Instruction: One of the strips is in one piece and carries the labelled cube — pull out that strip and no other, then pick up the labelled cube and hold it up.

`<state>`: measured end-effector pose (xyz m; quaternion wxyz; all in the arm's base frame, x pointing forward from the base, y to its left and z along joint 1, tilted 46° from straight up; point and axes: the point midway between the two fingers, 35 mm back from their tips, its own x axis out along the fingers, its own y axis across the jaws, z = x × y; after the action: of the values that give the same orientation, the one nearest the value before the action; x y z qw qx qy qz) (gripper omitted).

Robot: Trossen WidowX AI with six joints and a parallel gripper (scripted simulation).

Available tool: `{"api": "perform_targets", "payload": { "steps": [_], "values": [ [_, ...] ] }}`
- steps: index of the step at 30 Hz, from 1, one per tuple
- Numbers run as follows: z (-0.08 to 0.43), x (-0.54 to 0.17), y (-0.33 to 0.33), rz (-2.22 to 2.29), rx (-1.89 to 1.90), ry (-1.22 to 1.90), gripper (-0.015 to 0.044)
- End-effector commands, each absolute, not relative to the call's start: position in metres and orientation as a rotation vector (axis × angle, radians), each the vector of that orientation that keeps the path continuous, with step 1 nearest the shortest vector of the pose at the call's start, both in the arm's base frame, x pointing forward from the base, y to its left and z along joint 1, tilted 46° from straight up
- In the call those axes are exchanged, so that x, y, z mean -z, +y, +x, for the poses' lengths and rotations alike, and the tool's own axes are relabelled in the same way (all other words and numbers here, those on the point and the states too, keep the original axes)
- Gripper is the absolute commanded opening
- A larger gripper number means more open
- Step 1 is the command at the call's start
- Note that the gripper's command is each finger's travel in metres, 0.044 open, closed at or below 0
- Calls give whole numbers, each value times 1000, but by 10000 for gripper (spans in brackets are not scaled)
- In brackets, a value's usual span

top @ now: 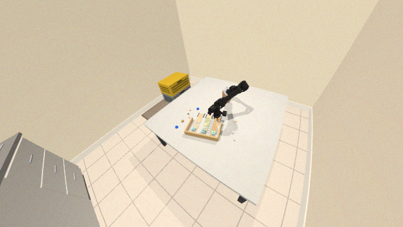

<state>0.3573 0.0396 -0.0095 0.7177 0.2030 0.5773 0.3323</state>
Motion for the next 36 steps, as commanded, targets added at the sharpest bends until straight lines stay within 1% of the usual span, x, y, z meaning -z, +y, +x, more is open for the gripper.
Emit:
{"api": "perform_targets", "payload": {
  "steps": [1,36],
  "values": [
    [358,11,43,450,-740,1279,0],
    [312,24,39,451,-739,1281,0]
  ]
}}
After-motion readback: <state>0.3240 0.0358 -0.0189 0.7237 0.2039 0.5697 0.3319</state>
